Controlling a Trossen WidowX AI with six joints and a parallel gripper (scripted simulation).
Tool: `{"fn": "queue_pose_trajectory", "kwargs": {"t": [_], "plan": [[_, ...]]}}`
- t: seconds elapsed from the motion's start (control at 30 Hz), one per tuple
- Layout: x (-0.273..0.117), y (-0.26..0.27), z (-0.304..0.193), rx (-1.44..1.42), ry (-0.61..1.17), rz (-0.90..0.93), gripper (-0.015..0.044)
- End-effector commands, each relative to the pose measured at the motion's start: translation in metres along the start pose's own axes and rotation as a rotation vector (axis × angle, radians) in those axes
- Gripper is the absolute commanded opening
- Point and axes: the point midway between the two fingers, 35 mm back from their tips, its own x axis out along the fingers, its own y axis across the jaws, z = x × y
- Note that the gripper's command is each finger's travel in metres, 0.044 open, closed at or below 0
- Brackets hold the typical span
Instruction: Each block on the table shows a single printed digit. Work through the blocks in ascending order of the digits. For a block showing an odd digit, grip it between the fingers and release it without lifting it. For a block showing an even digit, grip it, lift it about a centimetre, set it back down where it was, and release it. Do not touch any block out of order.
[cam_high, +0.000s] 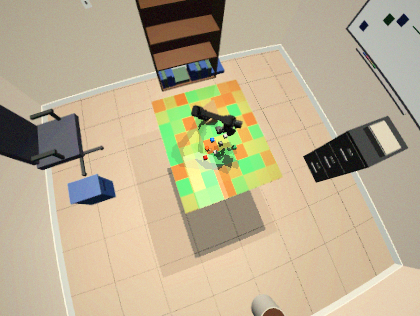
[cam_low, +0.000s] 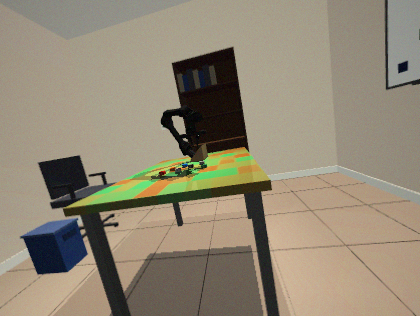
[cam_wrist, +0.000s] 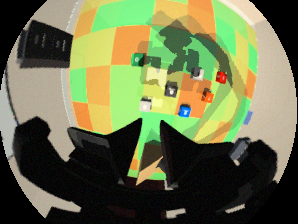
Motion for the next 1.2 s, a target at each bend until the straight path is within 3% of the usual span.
{"fn": "queue_pose_trajectory", "kwargs": {"t": [0.0,0.13,0.2,0.37,0.5,1.17], "plan": [[0.007,0.024,-0.018,0.017,0.018,-0.019,0.012],[0.007,0.024,-0.018,0.017,0.018,-0.019,0.012],[0.016,0.024,-0.017,0.017,0.017,-0.019,0.0172],[0.08,0.023,-0.018,0.019,0.016,-0.021,0.0304],[0.088,0.022,-0.019,0.019,0.016,-0.021,0.04],[0.117,0.021,-0.019,0.019,0.016,-0.022,0.04]]}}
